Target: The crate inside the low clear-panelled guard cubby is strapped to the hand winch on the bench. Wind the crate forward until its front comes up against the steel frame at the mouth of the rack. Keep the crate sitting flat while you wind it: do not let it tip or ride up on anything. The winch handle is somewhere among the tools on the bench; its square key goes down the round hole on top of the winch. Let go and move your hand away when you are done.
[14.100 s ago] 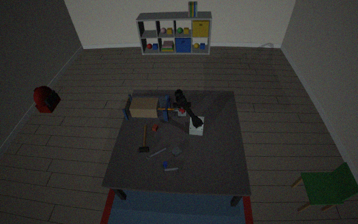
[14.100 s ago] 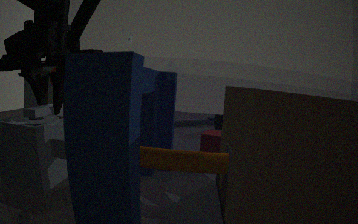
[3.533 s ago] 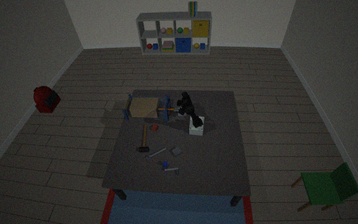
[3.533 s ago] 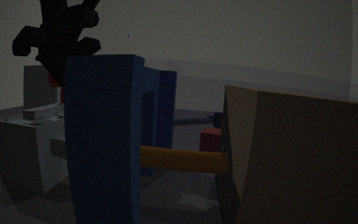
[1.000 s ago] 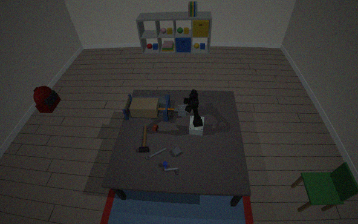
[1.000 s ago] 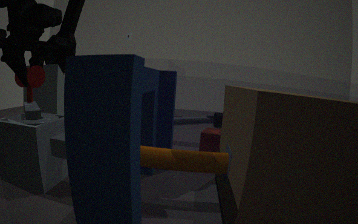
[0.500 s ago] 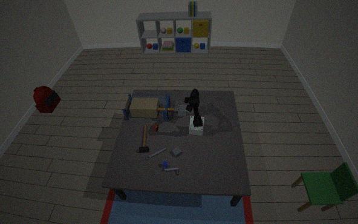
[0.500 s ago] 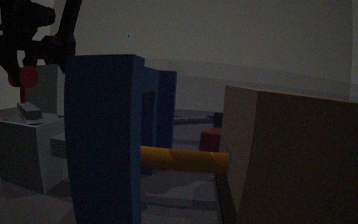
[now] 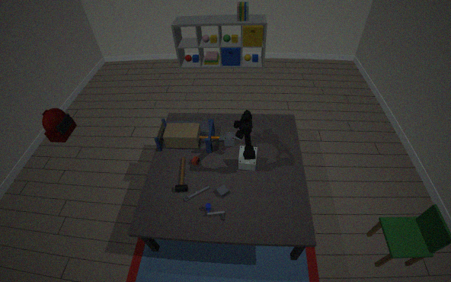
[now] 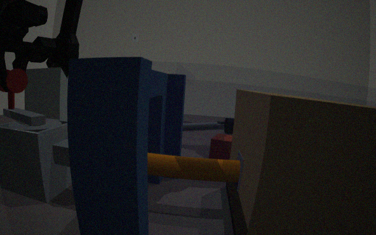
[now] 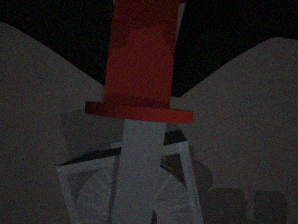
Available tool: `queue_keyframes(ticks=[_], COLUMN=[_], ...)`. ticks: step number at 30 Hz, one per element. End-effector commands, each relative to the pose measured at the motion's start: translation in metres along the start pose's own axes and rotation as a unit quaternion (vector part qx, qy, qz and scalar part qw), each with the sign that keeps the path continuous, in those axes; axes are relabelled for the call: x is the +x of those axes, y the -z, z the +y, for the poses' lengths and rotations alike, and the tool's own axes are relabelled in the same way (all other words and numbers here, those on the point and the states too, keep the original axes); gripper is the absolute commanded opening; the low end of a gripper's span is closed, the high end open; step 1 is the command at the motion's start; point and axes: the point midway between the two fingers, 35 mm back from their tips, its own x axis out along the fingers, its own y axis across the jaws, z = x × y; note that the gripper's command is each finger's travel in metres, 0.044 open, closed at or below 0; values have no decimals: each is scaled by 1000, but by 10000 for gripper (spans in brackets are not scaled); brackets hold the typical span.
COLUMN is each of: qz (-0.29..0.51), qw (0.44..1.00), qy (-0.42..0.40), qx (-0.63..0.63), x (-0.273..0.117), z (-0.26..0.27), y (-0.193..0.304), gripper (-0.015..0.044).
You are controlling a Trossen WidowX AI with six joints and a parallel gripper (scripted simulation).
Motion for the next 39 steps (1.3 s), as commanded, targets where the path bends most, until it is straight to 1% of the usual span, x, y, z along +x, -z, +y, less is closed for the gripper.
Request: queue_keyframes(ticks=[1, 39], qz=[2, 1], qw=[1000, 1000], qy=[2, 3], qx=[-2, -3], x=[2, 5], z=[-7, -48], y=[1, -9], gripper=[0, 0])
